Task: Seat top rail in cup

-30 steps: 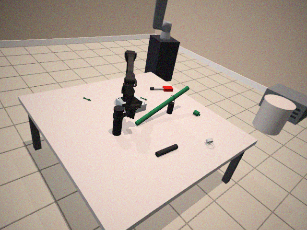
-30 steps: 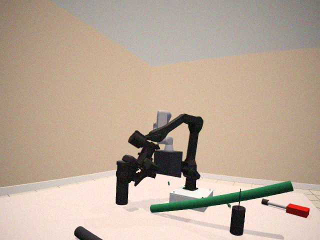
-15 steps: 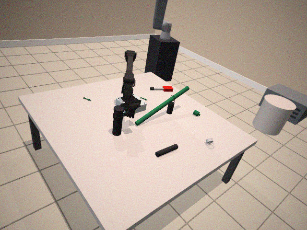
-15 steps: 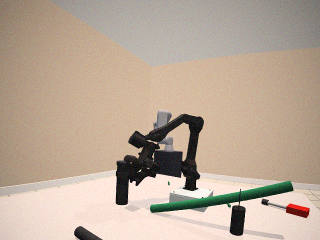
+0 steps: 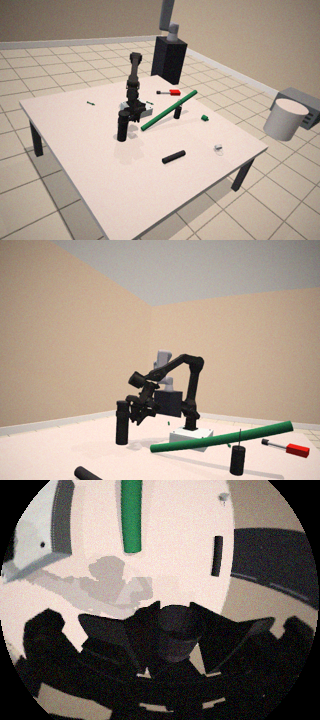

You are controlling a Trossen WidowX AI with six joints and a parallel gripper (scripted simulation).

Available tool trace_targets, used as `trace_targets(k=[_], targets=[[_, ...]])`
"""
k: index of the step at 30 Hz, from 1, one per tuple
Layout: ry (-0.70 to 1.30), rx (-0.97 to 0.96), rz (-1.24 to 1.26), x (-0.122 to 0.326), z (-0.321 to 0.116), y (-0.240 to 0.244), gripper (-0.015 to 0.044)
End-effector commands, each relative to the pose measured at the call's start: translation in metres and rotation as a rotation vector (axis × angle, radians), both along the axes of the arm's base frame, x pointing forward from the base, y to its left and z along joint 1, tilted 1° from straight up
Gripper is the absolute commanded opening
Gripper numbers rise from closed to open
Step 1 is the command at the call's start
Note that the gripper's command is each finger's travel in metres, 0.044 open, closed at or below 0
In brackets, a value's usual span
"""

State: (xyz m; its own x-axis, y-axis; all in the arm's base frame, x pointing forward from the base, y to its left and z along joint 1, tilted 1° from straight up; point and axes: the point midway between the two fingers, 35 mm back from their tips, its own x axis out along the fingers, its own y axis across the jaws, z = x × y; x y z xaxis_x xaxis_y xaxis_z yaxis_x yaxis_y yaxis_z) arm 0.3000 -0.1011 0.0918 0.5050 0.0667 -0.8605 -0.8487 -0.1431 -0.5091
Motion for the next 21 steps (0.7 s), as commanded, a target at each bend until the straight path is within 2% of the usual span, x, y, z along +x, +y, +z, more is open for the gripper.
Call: trace_targets(k=[1,21], targets=[[0.002,-0.003,0.036,-0.0039,-0.0008,-0.0012,0.0000],[0.003,-0.004,0.104,-0.0100,-0.0010,-0.0026,0.0000]])
